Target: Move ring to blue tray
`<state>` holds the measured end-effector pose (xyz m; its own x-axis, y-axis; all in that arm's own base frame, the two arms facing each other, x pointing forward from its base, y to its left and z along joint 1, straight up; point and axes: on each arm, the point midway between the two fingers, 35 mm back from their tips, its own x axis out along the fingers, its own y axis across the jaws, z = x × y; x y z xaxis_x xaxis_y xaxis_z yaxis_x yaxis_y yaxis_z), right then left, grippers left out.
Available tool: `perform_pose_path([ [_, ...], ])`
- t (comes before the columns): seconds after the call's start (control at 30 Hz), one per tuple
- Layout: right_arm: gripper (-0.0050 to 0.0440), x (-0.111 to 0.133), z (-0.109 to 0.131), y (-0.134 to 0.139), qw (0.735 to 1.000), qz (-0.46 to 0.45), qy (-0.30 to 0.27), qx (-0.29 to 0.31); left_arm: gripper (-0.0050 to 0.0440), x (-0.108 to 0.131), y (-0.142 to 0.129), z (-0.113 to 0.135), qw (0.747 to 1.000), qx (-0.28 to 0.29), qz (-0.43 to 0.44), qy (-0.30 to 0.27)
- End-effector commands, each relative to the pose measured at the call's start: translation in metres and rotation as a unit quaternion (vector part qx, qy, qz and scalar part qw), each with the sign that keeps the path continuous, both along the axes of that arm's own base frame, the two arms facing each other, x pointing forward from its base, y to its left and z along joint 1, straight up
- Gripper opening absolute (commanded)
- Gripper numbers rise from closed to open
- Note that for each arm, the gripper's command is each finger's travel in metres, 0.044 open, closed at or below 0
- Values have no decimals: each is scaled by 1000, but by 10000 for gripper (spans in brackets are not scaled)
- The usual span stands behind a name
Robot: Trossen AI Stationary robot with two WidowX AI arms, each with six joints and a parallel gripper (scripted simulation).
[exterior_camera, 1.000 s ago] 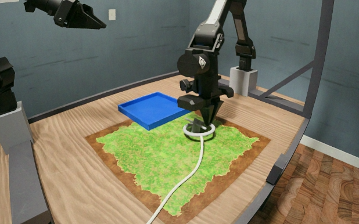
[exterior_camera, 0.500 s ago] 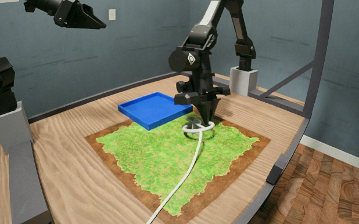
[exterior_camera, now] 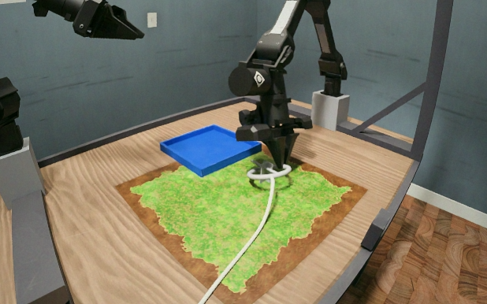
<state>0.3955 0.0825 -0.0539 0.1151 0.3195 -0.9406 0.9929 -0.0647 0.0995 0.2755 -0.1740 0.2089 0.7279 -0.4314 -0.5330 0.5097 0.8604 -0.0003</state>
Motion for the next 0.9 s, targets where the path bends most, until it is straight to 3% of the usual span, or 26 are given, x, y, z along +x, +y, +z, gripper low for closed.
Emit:
perform_pose_path([
  [0.0,3,7,22,1,999,1,-31,14,440,1,0,8,1000,-6,0,-9],
  [0.5,3,10,24,1,999,2,-37,17,440,1,0,8,1000,-6,0,-9],
  [0.87,3,8,25,-27,999,1,-36,17,440,1,0,8,1000,-6,0,-9],
])
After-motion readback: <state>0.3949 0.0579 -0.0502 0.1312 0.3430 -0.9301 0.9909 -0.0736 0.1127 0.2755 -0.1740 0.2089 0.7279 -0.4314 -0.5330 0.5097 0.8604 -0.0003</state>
